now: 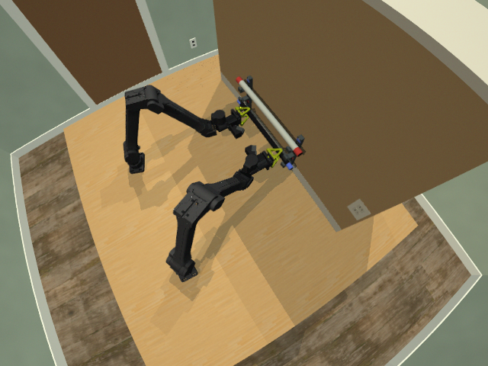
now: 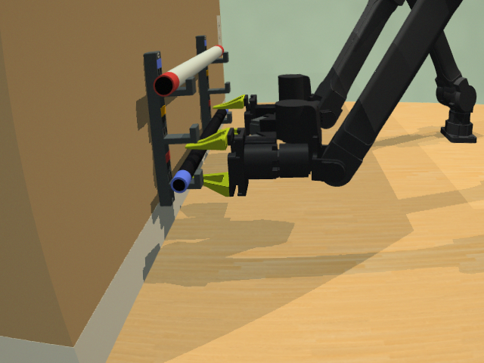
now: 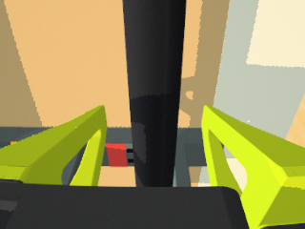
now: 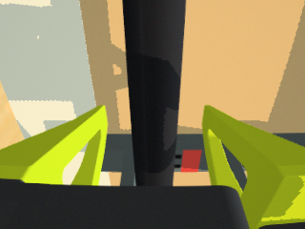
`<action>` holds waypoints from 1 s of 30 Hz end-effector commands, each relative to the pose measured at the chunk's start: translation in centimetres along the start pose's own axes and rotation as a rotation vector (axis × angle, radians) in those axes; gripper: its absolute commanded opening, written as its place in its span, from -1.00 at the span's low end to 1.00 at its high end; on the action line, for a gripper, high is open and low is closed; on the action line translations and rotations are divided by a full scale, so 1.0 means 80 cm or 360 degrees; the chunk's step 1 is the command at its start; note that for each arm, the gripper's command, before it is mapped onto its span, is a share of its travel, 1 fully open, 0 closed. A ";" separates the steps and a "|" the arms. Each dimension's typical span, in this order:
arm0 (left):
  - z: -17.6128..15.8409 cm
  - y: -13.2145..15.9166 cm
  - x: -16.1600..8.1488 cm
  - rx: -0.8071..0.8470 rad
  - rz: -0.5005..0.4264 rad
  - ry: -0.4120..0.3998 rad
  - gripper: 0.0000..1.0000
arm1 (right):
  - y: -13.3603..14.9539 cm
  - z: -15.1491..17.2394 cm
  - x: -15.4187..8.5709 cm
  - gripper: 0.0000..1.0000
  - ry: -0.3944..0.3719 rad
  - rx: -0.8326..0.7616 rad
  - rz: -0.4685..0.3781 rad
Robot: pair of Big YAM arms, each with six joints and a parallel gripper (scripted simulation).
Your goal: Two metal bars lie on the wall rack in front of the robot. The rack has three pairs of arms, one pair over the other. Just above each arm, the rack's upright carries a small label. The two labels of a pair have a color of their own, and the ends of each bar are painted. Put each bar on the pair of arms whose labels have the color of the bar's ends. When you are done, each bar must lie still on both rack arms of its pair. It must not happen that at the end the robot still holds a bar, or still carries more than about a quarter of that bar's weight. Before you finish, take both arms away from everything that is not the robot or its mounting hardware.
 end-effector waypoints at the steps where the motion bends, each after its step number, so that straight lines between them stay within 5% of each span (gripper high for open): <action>1: 0.001 0.008 0.019 -0.0022 0.0019 -0.0010 0.16 | 0.002 -0.020 0.021 0.17 0.0058 0.0041 0.0016; 14: 0.001 0.008 0.020 -0.0023 0.0019 -0.0011 0.16 | 0.002 -0.020 0.022 0.17 0.0057 0.0040 0.0016; 30: 0.001 0.008 0.020 -0.0024 0.0018 -0.0013 -0.23 | 0.002 -0.021 0.022 -0.23 0.0061 0.0040 0.0016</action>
Point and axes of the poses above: on each arm, the point where the finger pads meet when closed, its own x axis out along the fingers, its own z axis across the jaws, y = z × x, the point moved 3 cm from there along -x, back along the fingers, and after that the axes turned 6 degrees about -x, right-handed, at the moved point
